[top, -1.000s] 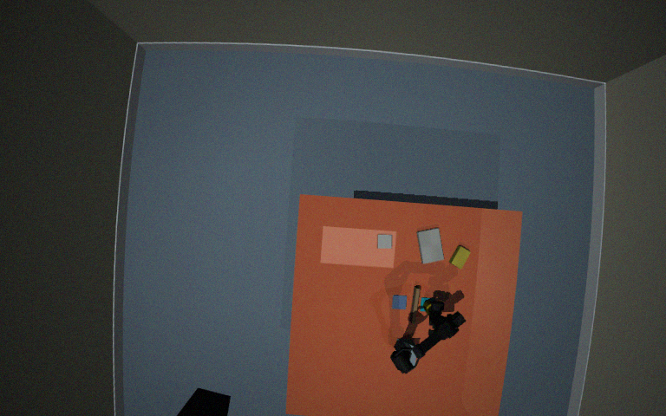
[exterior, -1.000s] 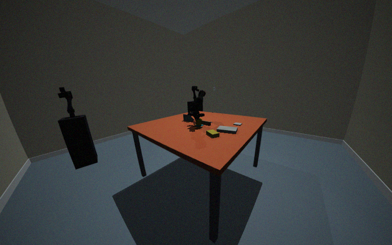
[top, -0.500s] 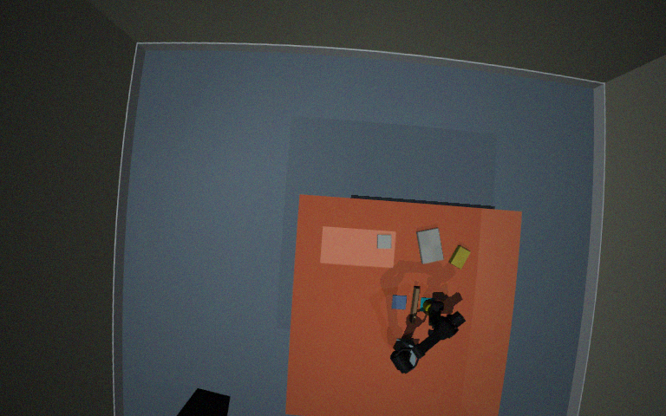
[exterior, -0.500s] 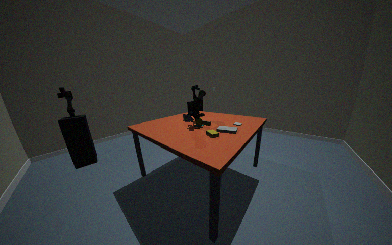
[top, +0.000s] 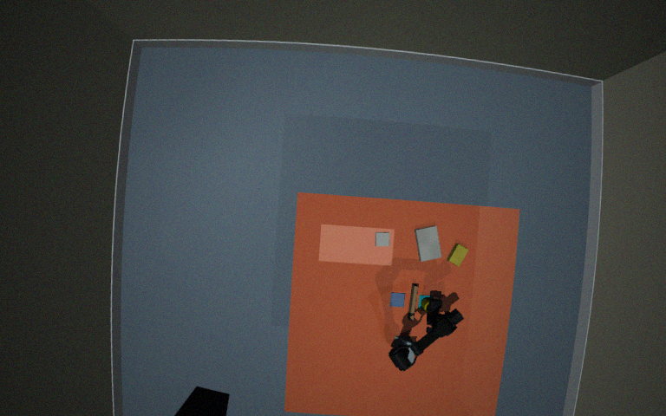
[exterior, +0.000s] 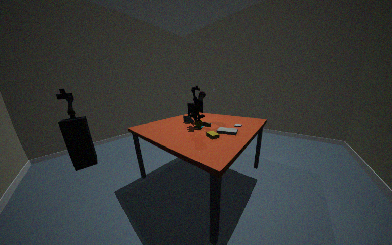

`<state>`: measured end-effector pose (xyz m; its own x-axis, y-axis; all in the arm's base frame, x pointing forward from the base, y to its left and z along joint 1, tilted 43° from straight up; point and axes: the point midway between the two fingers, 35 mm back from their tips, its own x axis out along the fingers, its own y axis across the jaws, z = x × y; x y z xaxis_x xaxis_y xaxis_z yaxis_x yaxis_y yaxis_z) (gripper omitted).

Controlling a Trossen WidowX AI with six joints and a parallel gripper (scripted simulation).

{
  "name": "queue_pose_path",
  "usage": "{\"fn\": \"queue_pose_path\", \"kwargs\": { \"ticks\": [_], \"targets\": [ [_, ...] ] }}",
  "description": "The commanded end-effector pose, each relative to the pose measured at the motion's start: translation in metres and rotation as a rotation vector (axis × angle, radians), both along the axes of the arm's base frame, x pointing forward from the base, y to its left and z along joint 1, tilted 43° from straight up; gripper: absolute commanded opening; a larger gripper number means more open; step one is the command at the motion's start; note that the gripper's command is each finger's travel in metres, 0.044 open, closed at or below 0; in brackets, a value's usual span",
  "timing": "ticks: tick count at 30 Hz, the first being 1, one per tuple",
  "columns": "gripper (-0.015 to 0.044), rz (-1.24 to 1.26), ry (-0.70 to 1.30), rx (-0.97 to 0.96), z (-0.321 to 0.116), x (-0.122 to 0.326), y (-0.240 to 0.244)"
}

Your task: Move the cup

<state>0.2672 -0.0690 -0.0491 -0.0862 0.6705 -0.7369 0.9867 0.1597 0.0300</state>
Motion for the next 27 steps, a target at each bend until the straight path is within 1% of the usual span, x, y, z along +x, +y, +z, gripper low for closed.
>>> {"fn": "queue_pose_path", "kwargs": {
  "ticks": [1, 27],
  "targets": [
    [0.0146, 0.002, -0.004, -0.004, 0.004, 0.002, -0.004],
    [0.0146, 0.0, -0.001, -0.002, 0.03, 0.004, -0.028]
  ]
}}
